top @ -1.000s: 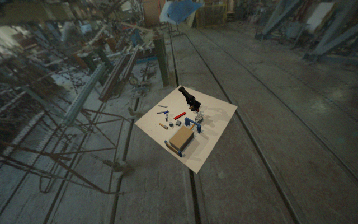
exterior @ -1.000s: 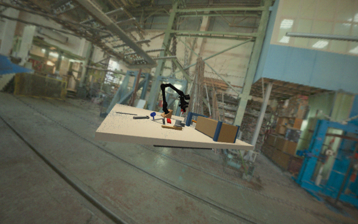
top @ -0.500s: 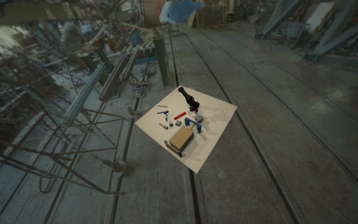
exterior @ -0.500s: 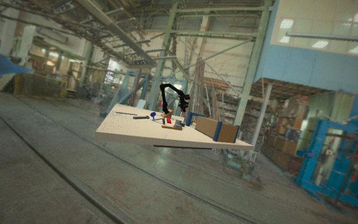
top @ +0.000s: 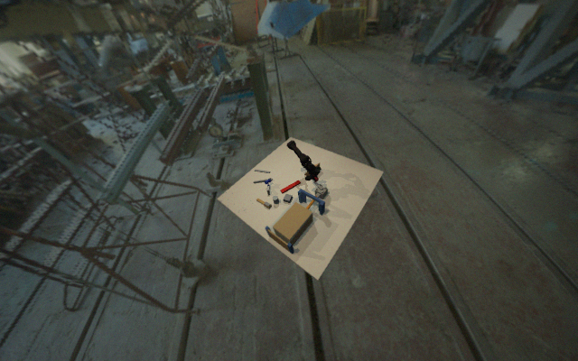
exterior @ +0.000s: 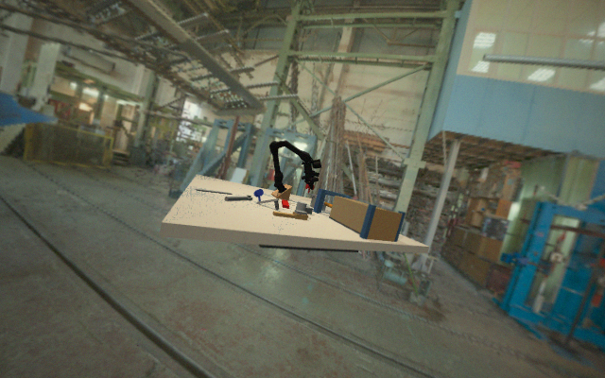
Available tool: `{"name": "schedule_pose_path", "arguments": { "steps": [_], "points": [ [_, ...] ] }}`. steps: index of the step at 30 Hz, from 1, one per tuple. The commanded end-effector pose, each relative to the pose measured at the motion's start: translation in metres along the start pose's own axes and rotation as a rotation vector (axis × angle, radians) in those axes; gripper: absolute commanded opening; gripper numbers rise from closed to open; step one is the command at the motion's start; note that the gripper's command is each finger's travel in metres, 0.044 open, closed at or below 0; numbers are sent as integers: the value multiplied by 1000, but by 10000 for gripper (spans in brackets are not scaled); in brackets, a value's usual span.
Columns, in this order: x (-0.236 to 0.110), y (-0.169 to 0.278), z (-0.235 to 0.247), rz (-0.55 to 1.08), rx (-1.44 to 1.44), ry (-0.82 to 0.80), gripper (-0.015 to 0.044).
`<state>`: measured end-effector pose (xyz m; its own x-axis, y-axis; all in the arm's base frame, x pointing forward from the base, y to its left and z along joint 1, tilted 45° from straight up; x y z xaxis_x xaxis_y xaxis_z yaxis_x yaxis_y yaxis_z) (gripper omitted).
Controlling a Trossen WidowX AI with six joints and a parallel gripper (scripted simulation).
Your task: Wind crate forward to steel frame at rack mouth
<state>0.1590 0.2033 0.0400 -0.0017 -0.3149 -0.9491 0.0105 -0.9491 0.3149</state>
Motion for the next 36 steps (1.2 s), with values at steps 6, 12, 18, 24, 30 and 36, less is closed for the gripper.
{"name": "schedule_pose_path", "arguments": {
  "steps": [6, 12, 18, 24, 30, 36],
  "points": [
    [1, 7, -19, 15, 17, 27, 0],
    [1, 8, -27, 16, 18, 27, 0],
    [1, 9, -35, 16, 18, 28, 0],
    [1, 9, -43, 16, 18, 28, 0],
    [1, 8, -51, 16, 18, 29, 0],
    [2, 7, -59, 16, 18, 30, 0]
  ]
}}
Point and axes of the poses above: the point midway between the two fingers, 35 mm back from their tips, its own x axis out along the fingers, its own z axis across the jaws, y = z × x, the point moved 8 cm from there along -x, back along the fingers, and after that the axes turned 7 degrees about -x, right-handed, at the moved point
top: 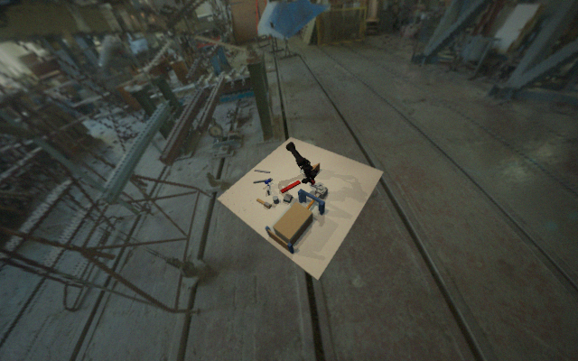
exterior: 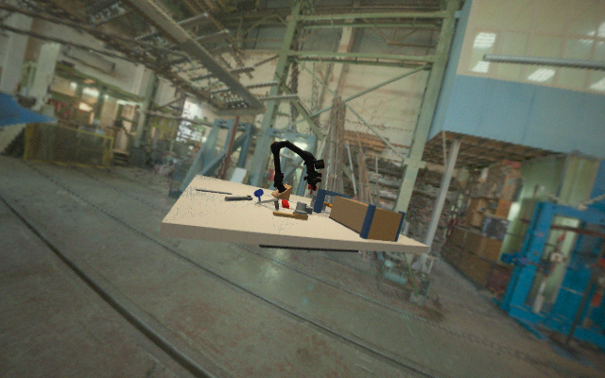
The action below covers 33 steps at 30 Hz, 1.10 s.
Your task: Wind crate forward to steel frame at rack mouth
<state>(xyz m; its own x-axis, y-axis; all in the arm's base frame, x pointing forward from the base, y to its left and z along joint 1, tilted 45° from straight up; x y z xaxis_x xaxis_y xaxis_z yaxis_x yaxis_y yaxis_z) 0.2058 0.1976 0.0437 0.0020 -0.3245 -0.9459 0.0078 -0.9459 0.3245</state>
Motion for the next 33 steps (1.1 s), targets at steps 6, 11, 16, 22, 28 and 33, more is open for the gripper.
{"name": "schedule_pose_path", "arguments": {
  "steps": [6, 11, 16, 22, 28, 33],
  "points": [
    [5, -2, -20, 6, 16, 26, 0],
    [6, -3, -27, 6, 16, 27, 0],
    [7, -6, -33, 6, 16, 27, 0],
    [9, -9, -40, 5, 16, 28, 0],
    [11, -12, -47, 5, 17, 28, 0],
    [13, -16, -53, 5, 17, 29, 0]
  ]
}}
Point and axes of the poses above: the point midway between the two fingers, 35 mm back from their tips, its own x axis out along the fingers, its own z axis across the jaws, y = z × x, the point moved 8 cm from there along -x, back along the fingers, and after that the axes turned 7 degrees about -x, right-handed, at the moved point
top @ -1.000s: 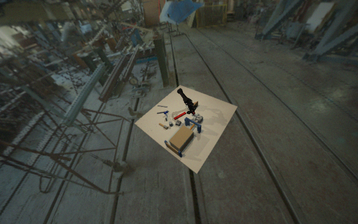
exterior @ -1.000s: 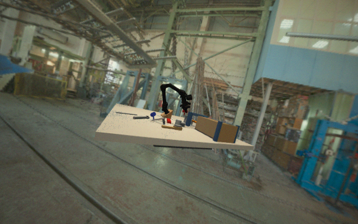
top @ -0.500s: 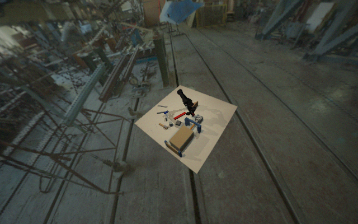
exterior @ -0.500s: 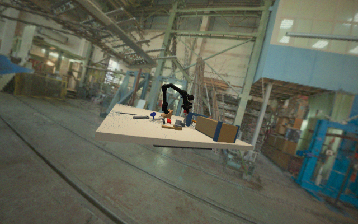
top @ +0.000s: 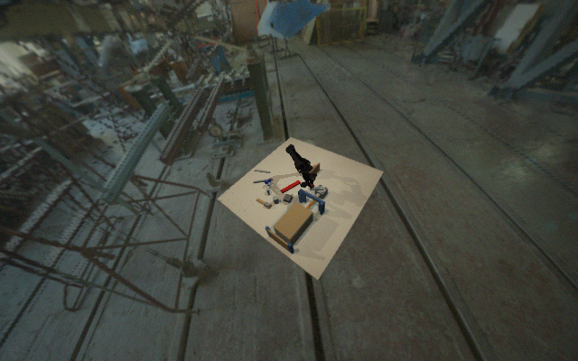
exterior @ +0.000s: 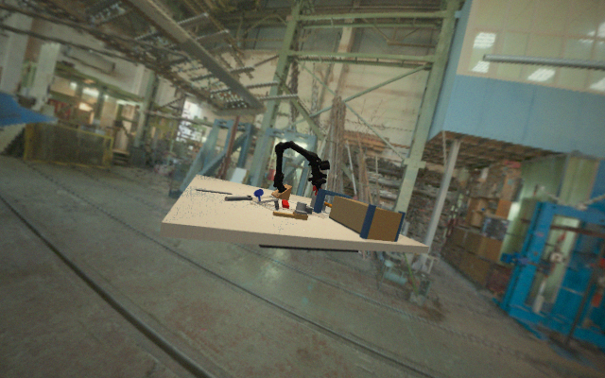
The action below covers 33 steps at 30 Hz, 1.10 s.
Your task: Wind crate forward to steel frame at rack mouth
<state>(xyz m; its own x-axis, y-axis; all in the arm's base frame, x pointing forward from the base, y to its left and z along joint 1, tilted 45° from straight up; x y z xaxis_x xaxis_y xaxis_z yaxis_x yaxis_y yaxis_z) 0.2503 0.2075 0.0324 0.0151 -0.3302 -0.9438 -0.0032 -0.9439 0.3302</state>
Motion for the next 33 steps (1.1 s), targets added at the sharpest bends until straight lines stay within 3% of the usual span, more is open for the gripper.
{"name": "schedule_pose_path", "arguments": {
  "steps": [1, 33],
  "points": [
    [5, -4, -9, -1, 6, 16, 0],
    [20, -34, -36, -4, 7, 18, 0]
  ]
}}
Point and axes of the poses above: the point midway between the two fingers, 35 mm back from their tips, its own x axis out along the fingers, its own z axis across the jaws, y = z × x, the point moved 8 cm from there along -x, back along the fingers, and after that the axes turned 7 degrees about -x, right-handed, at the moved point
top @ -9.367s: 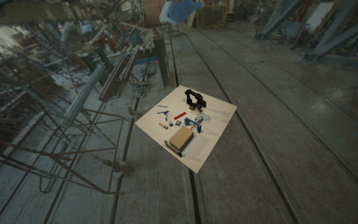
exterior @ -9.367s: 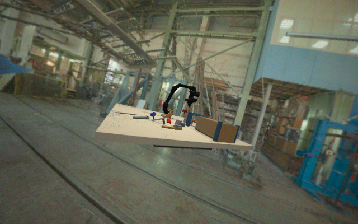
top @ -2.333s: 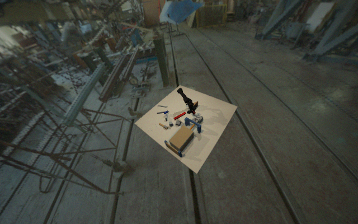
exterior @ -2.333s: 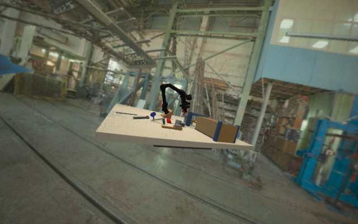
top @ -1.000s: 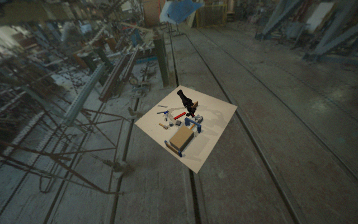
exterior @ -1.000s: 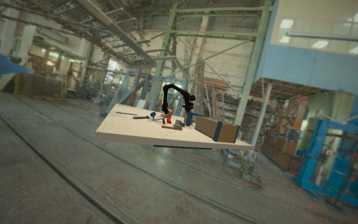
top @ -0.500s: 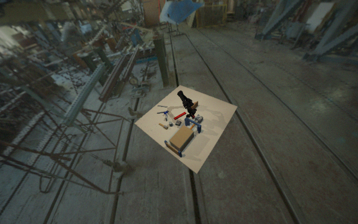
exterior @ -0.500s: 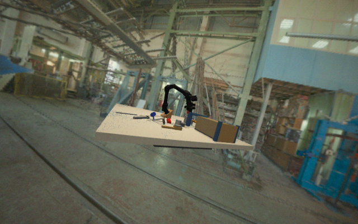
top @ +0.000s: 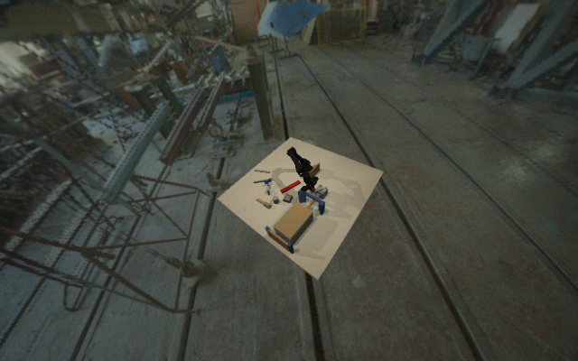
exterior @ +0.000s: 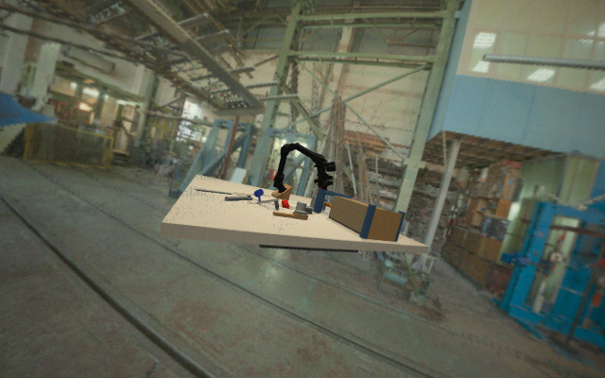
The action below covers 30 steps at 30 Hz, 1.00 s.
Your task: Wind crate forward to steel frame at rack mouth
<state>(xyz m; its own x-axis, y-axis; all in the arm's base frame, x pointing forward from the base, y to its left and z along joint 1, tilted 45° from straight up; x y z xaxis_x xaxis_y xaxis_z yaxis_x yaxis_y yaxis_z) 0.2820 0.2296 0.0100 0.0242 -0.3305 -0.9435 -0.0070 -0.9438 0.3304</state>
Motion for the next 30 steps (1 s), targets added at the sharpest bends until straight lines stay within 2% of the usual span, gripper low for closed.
{"name": "schedule_pose_path", "arguments": {
  "steps": [1, 30],
  "points": [
    [6, -7, -5, -4, 3, 9, 0],
    [21, -41, -14, -7, 4, 11, 0]
  ]
}}
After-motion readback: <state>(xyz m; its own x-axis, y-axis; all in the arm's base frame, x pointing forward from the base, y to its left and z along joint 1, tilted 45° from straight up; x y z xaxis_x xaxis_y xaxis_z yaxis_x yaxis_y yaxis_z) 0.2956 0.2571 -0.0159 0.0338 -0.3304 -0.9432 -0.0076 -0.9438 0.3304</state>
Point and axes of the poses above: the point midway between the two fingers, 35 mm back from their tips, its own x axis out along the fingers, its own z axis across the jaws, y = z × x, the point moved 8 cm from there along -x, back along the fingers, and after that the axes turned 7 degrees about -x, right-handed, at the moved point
